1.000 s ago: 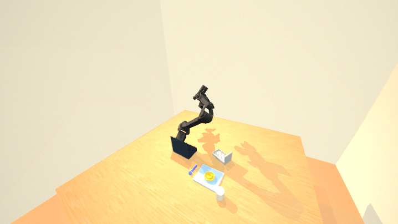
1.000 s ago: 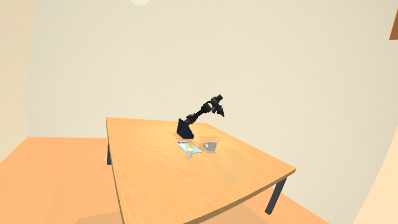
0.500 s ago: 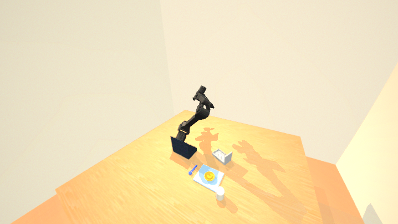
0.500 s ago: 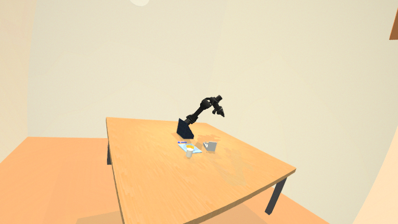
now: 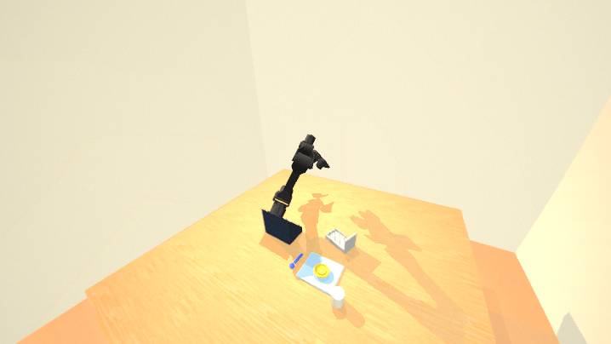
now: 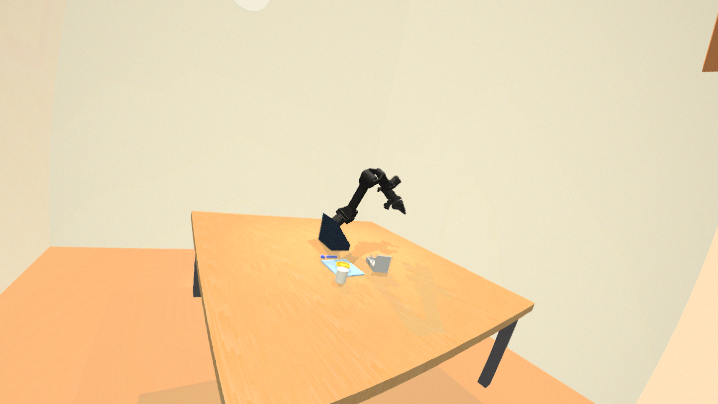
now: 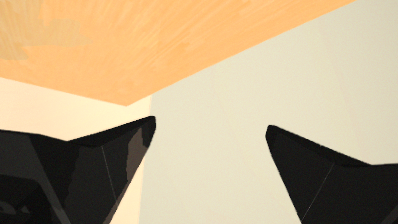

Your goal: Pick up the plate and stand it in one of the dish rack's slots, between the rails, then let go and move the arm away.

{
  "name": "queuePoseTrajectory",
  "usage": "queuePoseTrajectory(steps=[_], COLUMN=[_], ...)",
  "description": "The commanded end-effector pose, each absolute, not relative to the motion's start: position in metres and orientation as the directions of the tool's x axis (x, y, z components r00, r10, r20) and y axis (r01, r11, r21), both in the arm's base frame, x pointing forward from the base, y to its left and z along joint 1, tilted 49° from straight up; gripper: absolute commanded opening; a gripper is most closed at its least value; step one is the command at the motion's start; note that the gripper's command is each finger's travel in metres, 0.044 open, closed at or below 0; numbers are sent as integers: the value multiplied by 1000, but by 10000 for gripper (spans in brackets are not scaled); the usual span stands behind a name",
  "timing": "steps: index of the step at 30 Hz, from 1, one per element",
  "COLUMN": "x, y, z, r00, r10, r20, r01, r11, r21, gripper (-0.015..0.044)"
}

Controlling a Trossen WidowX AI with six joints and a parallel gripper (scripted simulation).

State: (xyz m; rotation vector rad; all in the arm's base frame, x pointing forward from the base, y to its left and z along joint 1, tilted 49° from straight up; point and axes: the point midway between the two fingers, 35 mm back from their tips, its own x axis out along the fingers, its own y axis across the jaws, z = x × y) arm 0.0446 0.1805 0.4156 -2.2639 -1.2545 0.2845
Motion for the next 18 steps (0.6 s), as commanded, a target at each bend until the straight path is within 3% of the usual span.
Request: queuePoseTrajectory(steps=[1,18], x=[45,67], y=[191,228], z=[415,398], r00=[563,646], r10=[825,763], r20=[57,-32], r01=[714,628], r11=[-450,-555], r21=[-537,-545], gripper=[400,400])
